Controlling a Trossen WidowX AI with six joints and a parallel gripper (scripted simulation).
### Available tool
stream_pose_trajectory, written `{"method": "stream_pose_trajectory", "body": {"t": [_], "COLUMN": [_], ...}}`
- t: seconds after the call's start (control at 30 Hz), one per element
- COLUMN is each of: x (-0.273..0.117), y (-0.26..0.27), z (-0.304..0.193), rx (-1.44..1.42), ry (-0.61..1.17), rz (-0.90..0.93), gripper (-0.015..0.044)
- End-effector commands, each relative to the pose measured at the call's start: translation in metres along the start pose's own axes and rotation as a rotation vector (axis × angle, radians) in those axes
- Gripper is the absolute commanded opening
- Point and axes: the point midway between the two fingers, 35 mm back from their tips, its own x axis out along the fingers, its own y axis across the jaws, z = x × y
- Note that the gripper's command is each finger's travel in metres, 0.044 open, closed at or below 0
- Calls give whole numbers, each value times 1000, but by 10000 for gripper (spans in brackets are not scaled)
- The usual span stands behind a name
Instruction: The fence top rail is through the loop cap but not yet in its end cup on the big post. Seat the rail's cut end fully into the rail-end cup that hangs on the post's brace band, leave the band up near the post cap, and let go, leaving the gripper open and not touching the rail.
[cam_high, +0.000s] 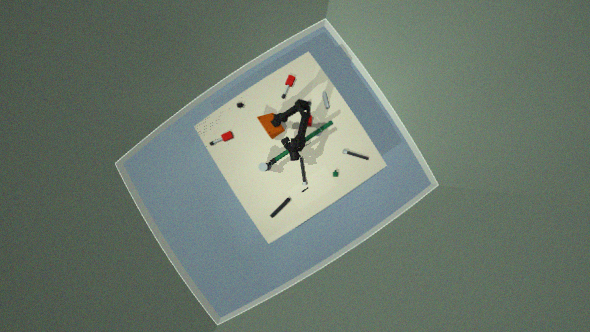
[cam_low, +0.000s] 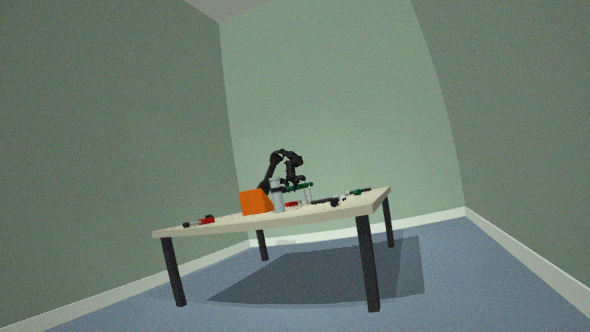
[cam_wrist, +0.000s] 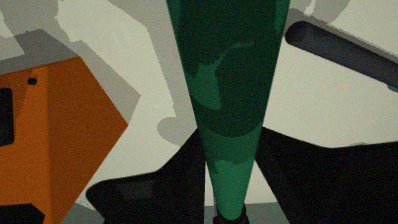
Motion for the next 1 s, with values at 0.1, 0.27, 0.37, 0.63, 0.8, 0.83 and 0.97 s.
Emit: {"method": "stream_pose_trajectory", "body": {"t": [0.1,0.27,0.37,0.63,0.8,0.83,0.97], "x": [-3,-5,-6,-8,-8,-8,-8], "y": [0,0,0,0,-1,-1,-1], "z": [-6,-8,-10,-14,-17,-17,-19], "rx": [1,1,1,1,1,1,1], "ry": [6,6,6,7,7,7,7], "rz": [-4,-4,-4,-4,-4,-4,-4], "gripper": [0,0,0,0,0,0,0]}}
